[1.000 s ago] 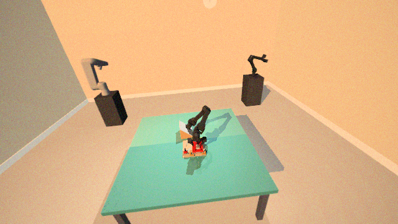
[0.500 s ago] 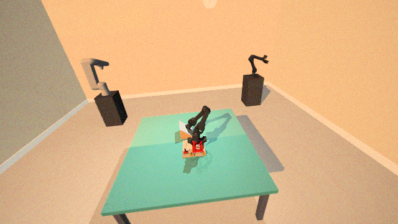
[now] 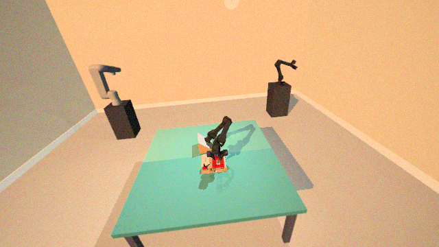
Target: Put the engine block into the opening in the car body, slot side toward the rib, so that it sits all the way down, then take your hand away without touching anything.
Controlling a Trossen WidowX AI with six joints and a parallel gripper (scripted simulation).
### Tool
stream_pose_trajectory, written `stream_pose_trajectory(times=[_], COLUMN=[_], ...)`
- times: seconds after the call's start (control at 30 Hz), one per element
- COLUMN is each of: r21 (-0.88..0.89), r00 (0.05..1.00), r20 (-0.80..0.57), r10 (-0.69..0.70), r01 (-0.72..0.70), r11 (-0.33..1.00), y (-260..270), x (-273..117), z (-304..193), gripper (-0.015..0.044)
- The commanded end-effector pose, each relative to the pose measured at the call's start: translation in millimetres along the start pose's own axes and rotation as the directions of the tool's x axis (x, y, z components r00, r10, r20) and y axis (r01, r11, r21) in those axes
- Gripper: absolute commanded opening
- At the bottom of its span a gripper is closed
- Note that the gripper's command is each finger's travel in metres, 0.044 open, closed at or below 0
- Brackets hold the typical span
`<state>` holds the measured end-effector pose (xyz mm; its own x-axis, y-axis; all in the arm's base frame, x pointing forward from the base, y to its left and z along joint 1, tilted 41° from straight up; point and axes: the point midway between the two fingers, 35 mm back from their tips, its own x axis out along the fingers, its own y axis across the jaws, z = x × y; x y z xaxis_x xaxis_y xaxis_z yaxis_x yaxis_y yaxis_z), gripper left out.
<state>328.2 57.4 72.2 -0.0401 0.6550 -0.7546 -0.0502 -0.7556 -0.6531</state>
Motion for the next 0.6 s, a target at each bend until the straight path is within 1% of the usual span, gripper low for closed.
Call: stream_pose_trajectory(times=[0.0, 0.2, 0.57], r21=[-0.005, -0.005, -0.005], r00=[1.0, 1.0, 1.0], r20=[-0.001, -0.001, -0.001], r10=[-0.001, -0.001, -0.001], r01=[0.001, 0.001, 0.001], r11=[1.0, 1.0, 1.0], y=[-0.4, -0.4, -0.4], x=[-0.6, -0.6, -0.6], z=[0.0, 0.0, 0.0], gripper=[0.0151, 0.0, 0.0])
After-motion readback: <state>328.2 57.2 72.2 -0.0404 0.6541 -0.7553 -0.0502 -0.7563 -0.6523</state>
